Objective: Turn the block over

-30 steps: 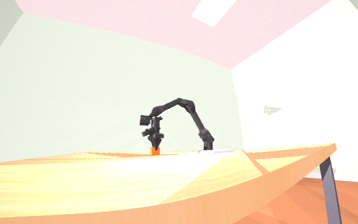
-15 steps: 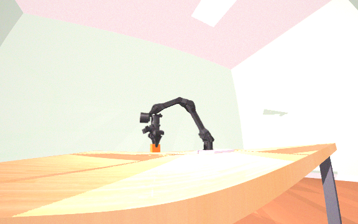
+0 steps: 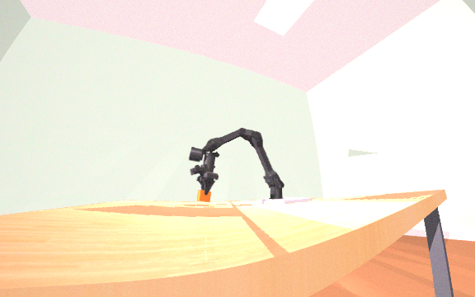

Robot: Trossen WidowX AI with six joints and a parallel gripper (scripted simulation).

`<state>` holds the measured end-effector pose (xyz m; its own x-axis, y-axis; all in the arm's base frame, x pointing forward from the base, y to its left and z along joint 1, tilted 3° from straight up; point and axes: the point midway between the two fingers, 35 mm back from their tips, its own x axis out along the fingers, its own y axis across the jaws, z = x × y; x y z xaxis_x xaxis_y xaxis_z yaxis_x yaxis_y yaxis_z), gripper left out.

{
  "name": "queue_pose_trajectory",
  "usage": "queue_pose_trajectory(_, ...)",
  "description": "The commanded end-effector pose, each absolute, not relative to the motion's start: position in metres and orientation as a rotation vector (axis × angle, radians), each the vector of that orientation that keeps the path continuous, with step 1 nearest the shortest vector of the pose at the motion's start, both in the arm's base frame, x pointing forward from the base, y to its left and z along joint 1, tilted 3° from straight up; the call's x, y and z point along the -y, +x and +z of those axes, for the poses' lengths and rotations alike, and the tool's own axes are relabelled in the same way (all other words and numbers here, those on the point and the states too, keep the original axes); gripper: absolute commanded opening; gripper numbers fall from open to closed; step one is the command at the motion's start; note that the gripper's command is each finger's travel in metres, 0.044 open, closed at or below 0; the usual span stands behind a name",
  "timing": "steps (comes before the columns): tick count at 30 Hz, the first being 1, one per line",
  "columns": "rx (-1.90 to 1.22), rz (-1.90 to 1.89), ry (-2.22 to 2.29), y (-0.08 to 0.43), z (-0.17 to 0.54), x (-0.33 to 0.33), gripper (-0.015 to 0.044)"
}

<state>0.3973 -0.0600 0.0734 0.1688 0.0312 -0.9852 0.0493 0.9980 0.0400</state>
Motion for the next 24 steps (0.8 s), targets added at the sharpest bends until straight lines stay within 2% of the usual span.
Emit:
queue_pose_trajectory(1, -1.344, -0.017, 0.073, 0.3983, 0.0765, 0.0598, 0.0)
queue_pose_trajectory(24, -1.024, -0.025, 0.064, 0.3909, 0.075, 0.0588, 0.0)
